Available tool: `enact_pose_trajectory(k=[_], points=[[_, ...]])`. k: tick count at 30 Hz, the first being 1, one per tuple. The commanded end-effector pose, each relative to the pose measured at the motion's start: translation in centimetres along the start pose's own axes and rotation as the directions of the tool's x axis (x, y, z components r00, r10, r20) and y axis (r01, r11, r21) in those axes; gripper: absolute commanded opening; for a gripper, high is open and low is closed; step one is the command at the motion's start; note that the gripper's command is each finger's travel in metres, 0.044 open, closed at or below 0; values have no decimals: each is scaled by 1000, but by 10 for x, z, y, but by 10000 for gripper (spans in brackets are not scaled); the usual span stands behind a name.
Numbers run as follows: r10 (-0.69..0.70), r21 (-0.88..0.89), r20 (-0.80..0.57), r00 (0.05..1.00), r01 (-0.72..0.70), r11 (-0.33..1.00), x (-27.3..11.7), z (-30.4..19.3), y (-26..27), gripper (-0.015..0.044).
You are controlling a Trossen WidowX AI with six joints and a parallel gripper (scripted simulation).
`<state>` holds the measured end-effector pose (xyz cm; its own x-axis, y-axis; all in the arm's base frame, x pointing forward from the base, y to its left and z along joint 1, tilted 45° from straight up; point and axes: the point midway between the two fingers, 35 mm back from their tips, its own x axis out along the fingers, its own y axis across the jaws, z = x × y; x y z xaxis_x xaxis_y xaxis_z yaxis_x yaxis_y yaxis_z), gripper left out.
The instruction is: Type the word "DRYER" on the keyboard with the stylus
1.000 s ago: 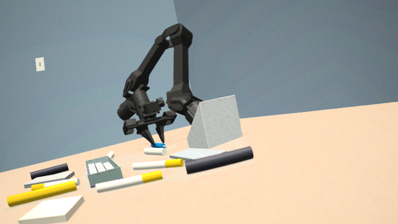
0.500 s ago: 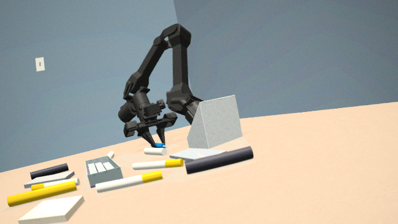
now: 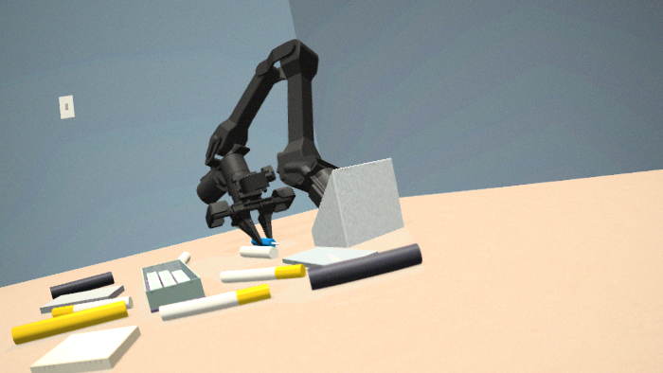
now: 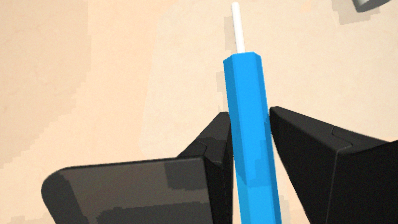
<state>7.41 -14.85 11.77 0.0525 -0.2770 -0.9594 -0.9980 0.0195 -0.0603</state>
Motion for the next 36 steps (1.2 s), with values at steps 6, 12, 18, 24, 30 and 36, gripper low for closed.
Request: enact_pose_trajectory(k=[6, 12, 18, 24, 30, 36], points=[[0, 2, 1, 1000, 0, 1000, -21, 11, -2, 0], [-2, 2, 3, 1000, 2, 1000, -43, 24, 0, 0], [-2, 2, 3, 1000, 2, 1000, -44, 25, 0, 0], [-8, 70, 22, 1000, 6, 998, -41, 25, -5, 0], [-27, 240, 45, 999, 15, 971, -43, 24, -18, 0], [-43, 401, 69, 997, 12, 916, -45, 23, -31, 0]])
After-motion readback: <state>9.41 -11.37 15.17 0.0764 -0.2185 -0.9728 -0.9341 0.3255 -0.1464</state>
